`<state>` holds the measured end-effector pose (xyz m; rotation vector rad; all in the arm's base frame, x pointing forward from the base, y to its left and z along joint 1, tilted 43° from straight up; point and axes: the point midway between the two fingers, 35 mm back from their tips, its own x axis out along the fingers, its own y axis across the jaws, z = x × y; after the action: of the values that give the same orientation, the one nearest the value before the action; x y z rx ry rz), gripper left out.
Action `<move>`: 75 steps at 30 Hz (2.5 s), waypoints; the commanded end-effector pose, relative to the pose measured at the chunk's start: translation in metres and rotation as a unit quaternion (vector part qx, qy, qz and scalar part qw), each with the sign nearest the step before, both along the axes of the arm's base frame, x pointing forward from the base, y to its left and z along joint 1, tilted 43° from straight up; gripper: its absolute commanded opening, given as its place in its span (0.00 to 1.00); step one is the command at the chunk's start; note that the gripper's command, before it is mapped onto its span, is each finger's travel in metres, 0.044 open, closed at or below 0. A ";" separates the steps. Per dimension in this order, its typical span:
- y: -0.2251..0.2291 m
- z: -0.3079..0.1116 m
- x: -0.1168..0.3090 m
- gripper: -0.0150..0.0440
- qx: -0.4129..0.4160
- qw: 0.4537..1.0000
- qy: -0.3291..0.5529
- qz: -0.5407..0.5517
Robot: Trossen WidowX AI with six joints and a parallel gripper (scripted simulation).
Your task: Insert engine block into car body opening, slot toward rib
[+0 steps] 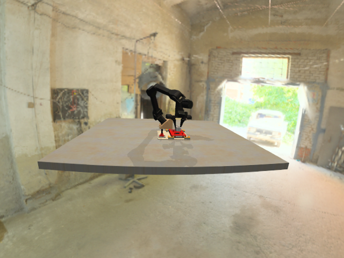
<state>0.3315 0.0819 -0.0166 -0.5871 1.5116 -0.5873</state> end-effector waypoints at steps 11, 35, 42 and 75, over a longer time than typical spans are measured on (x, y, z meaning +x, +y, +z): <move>0.001 0.000 0.000 0.53 0.001 0.999 -0.031 -0.033; -0.002 -0.003 0.001 0.53 0.001 1.000 -0.018 -0.020; -0.003 -0.004 0.001 0.53 0.001 1.000 -0.017 -0.018; -0.007 -0.009 0.001 0.53 0.001 1.000 -0.013 -0.014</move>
<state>0.3325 0.0752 -0.0247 -0.5506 1.4985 -0.6142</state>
